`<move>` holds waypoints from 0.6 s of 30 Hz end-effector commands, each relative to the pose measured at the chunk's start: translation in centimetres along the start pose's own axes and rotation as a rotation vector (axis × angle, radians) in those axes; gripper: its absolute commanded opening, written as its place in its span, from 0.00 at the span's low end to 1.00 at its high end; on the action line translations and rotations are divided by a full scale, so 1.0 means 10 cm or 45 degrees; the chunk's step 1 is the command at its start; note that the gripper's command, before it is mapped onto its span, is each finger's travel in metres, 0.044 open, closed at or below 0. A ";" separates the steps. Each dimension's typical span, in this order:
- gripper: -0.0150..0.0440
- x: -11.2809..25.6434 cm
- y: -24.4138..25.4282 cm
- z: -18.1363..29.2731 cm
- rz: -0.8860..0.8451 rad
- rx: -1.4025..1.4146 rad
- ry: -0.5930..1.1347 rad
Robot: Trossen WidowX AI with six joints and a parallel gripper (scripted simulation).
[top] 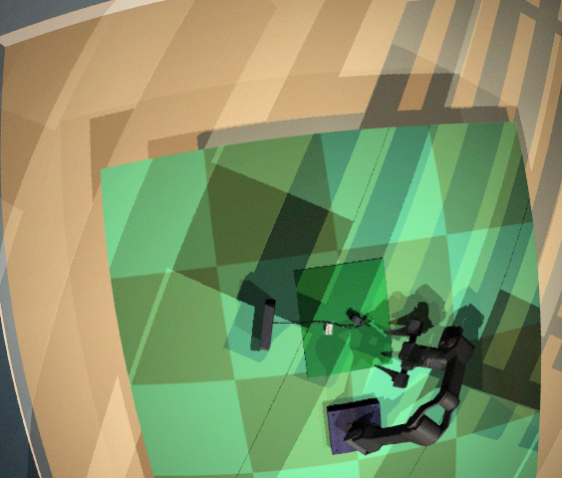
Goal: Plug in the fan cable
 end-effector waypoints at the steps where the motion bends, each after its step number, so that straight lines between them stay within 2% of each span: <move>1: 1.00 -0.03 0.01 -0.09 -0.019 -0.031 0.143; 18: 1.00 -0.10 0.06 -0.44 0.082 -0.145 0.643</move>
Point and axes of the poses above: the point midway between the two fingers, 35 mm back from their tips, its own x axis back along the fingers, its own y axis across the jaws, z = x × y, the point moved 7 cm from there along x, back along the fingers, and after that the axes turned 12 degrees about -x, right-handed, at the moved point
